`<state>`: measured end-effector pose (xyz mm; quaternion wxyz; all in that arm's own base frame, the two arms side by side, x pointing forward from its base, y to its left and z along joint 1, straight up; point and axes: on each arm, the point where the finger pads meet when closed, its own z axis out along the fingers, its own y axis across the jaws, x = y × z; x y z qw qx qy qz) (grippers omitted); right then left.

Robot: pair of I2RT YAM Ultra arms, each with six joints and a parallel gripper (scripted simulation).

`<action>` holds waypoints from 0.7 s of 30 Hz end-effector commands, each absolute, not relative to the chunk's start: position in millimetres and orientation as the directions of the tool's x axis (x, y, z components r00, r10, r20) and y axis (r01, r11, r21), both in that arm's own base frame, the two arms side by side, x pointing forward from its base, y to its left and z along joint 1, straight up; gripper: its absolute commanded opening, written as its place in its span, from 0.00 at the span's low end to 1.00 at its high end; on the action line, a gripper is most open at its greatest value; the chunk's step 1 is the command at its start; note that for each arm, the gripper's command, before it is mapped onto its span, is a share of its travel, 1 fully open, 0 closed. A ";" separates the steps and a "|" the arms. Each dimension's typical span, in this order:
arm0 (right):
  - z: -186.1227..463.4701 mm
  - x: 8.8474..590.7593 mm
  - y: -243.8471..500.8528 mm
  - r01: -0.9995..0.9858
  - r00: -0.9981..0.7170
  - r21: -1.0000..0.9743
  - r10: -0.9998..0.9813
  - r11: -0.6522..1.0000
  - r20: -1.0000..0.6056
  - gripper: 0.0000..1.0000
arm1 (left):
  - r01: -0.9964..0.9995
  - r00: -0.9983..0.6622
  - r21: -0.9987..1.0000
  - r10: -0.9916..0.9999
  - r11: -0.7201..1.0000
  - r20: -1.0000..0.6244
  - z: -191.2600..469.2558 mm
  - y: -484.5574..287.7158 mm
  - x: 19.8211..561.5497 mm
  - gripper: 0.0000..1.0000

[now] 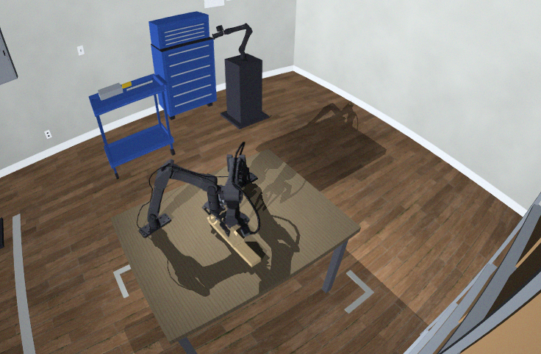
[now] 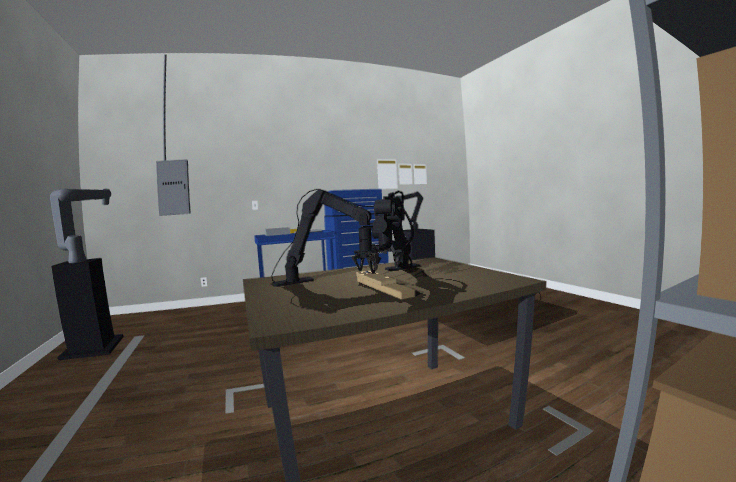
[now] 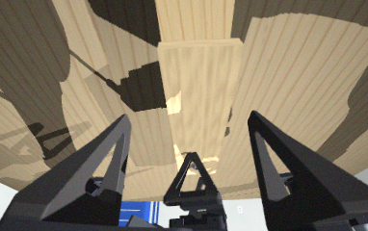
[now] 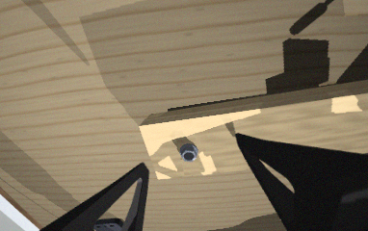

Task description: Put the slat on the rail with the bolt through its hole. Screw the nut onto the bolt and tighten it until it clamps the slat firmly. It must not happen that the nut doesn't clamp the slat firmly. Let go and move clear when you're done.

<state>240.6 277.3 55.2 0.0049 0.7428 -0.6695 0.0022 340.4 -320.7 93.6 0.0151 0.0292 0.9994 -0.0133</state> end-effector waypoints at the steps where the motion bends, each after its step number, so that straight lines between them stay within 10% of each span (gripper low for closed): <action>1: 58.8 242.0 278.9 -0.995 0.103 -0.005 -0.995 -0.103 0.001 1.00 | 0.064 -0.984 -0.131 0.041 0.989 -0.175 133.5 -309.1 375.0 1.00; 21: 58.8 242.0 278.9 -0.995 0.103 -0.005 -0.995 -0.103 0.001 1.00 | 0.111 -0.855 -0.256 -0.039 0.960 -0.517 219.3 -232.6 436.0 1.00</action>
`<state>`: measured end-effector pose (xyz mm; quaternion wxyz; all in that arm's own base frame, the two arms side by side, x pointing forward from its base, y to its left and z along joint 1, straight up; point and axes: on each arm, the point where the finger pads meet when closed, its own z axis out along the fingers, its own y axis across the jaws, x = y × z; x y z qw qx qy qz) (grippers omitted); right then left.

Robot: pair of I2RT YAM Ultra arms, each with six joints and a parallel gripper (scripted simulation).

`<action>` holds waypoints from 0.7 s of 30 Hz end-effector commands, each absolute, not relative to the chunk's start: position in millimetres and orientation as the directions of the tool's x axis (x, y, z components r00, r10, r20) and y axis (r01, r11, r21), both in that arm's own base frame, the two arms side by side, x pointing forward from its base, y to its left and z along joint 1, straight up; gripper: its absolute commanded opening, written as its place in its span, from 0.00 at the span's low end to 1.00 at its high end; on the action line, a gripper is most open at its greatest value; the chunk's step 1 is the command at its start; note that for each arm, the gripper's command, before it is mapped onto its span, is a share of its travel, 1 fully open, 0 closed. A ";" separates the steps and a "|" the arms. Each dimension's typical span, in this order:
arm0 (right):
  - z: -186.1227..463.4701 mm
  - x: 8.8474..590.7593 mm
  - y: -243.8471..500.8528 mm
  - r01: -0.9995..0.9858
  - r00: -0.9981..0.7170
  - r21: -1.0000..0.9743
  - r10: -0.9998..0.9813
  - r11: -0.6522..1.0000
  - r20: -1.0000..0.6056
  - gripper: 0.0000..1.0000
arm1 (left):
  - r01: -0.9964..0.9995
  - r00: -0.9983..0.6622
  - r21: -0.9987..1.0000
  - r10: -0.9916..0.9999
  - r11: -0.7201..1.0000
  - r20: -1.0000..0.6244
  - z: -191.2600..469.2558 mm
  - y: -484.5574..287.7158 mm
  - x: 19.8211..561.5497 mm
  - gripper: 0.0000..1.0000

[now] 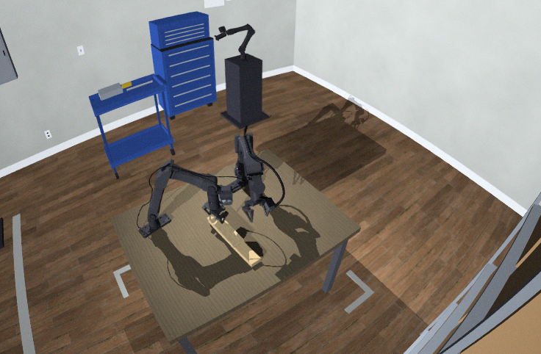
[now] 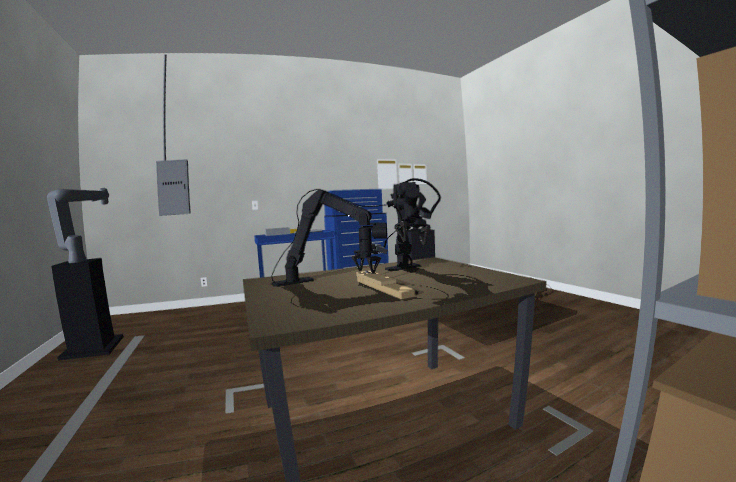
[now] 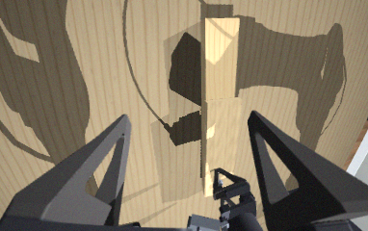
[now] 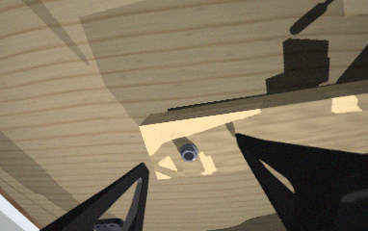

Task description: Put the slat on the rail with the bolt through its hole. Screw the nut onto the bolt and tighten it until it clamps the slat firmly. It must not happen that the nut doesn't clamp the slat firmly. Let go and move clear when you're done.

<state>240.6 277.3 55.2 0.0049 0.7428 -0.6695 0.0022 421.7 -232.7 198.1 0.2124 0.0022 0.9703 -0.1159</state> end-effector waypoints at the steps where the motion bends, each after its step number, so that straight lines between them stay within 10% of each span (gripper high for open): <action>1: 58.8 242.0 278.9 -0.995 0.103 -0.005 -0.995 -0.103 0.001 1.00 | 0.116 -0.842 -0.260 -0.044 0.959 -0.537 224.8 -227.2 438.3 1.00; 21: 58.8 242.0 278.9 -0.995 0.103 -0.005 -0.995 -0.103 0.001 1.00 | 0.146 -0.504 -0.208 -0.108 0.967 -0.857 321.9 -117.1 447.9 1.00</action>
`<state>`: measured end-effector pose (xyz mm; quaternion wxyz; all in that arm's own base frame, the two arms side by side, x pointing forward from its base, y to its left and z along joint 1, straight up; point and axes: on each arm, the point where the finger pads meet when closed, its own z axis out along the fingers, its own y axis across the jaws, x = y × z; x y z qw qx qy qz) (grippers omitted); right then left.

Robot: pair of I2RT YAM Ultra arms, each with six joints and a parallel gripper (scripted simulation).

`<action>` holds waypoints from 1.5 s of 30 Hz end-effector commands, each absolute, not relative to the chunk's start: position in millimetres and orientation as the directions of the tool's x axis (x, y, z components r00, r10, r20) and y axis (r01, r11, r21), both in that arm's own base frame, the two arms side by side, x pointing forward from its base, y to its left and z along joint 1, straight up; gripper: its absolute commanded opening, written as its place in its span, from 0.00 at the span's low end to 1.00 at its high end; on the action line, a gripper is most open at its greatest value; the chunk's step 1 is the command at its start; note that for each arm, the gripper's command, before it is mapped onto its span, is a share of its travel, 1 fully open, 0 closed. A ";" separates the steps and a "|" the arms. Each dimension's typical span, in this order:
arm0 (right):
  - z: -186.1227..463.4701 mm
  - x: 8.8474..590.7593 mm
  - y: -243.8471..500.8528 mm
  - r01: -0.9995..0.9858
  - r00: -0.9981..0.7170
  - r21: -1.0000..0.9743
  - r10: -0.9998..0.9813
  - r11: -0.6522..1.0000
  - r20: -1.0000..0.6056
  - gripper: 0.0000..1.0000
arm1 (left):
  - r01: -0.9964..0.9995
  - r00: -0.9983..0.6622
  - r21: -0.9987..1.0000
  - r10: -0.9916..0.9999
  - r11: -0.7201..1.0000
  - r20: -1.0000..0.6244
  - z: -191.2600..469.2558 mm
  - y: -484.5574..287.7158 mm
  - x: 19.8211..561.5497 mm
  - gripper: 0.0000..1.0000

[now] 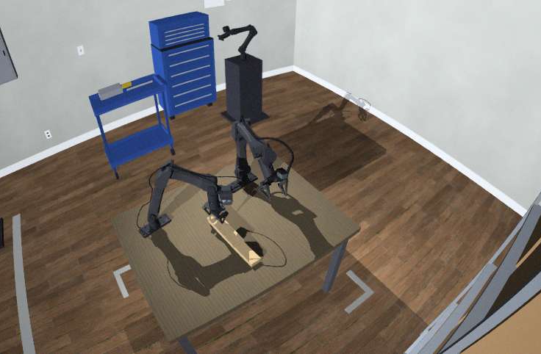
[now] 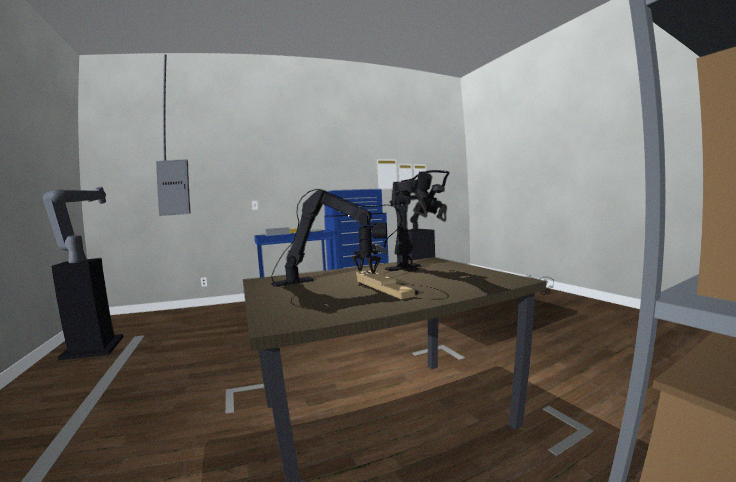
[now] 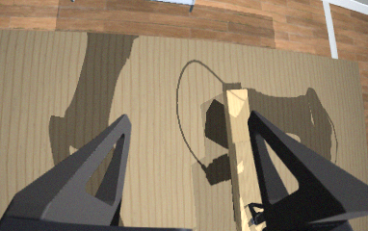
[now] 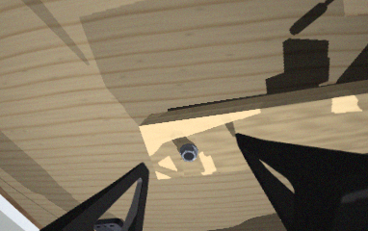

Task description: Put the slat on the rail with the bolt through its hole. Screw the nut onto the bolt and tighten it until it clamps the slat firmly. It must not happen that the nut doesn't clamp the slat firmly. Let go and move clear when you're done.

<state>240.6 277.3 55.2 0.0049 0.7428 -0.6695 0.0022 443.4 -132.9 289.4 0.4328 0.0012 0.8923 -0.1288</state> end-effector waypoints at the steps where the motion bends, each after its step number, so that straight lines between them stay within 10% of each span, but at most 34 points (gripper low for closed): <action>1: 58.8 242.0 278.9 -0.995 0.103 -0.005 -0.995 -0.103 0.001 1.00 | 0.145 -0.480 -0.201 -0.109 0.969 -0.871 327.0 -110.8 446.5 1.00; 23: 58.8 242.0 278.9 -0.995 0.103 -0.005 -0.995 -0.103 0.001 1.00 | 0.004 0.019 0.006 0.005 1.000 -1.000 412.2 1.1 379.4 1.00; 45: 58.8 242.0 278.9 -0.995 0.103 -0.005 -0.995 -0.103 0.001 1.00 | 0.002 0.026 0.008 0.007 1.000 -1.000 414.5 1.8 379.1 1.00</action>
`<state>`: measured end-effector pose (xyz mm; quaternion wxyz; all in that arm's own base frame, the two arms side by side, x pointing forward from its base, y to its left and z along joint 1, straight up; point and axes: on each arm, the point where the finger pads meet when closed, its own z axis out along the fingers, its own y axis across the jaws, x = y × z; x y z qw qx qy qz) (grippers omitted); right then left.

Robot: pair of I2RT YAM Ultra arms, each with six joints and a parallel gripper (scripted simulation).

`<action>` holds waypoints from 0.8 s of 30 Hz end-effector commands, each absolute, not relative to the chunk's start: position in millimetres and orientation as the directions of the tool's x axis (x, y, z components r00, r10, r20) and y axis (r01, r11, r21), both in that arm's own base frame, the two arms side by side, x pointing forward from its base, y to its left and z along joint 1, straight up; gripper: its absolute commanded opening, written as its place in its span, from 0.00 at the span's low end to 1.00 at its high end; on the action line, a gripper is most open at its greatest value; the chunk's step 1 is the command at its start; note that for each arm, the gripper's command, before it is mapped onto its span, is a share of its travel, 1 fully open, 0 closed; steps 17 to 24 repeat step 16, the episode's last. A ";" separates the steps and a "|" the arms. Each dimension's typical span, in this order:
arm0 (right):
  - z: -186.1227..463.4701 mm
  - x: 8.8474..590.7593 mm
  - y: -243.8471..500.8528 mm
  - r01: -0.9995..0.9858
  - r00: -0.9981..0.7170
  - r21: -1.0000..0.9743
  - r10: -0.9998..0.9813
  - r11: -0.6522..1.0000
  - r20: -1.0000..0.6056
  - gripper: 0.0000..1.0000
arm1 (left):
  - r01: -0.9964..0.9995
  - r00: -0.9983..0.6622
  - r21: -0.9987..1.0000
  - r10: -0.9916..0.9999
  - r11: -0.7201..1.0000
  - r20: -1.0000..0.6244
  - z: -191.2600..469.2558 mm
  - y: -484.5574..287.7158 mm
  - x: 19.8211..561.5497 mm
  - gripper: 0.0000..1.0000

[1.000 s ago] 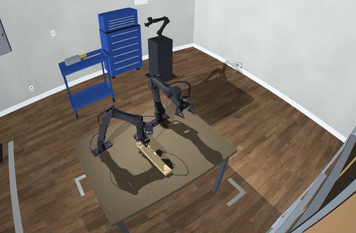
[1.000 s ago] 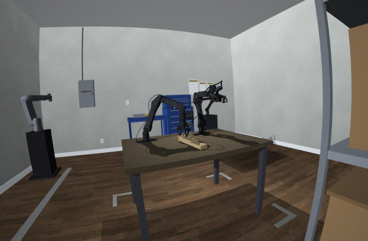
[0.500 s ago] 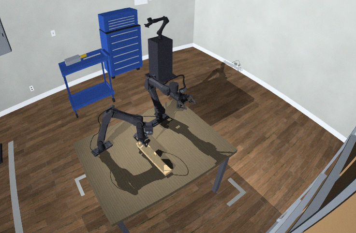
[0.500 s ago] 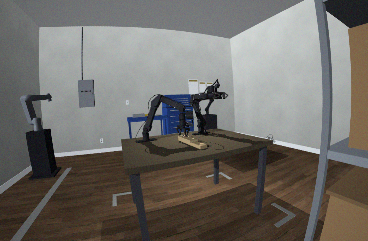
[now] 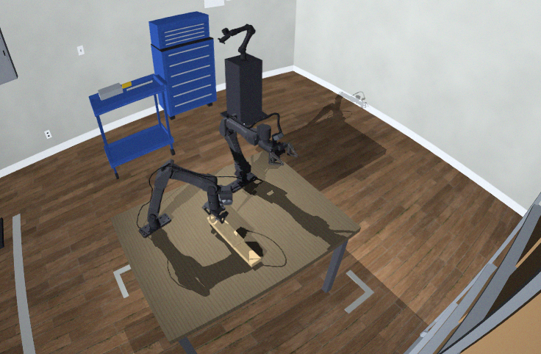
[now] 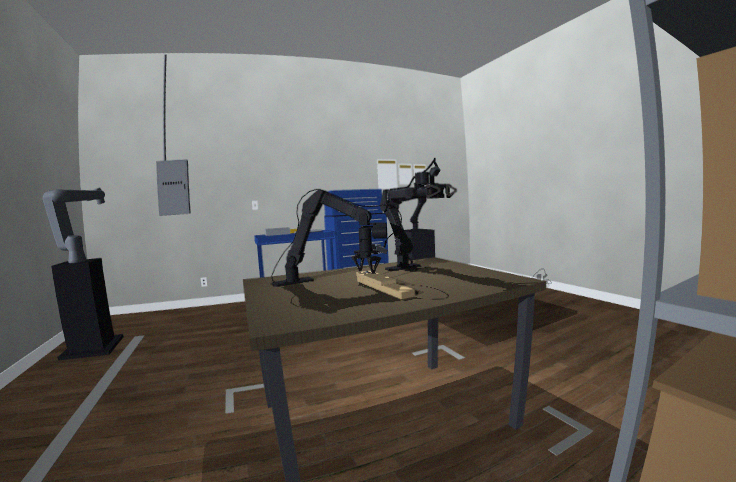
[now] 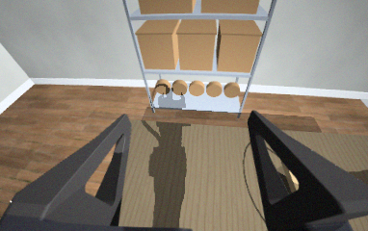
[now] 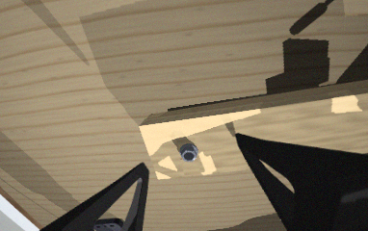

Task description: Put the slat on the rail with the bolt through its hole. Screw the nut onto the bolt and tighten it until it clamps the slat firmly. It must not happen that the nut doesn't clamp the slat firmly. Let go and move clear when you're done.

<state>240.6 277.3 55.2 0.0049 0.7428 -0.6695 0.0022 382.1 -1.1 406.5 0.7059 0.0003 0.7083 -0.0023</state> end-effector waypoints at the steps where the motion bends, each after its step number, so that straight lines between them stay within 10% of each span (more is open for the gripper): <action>1: 58.8 242.0 278.9 -0.995 0.103 -0.005 -0.995 -0.103 0.001 1.00 | 0.002 0.026 0.008 0.007 1.000 -1.000 414.5 1.8 379.1 1.00; 24: 58.8 242.0 278.9 -0.995 0.103 -0.005 -0.995 -0.103 0.001 1.00 | 0.004 0.009 -0.003 -0.003 1.000 -1.000 411.1 -1.2 381.1 1.00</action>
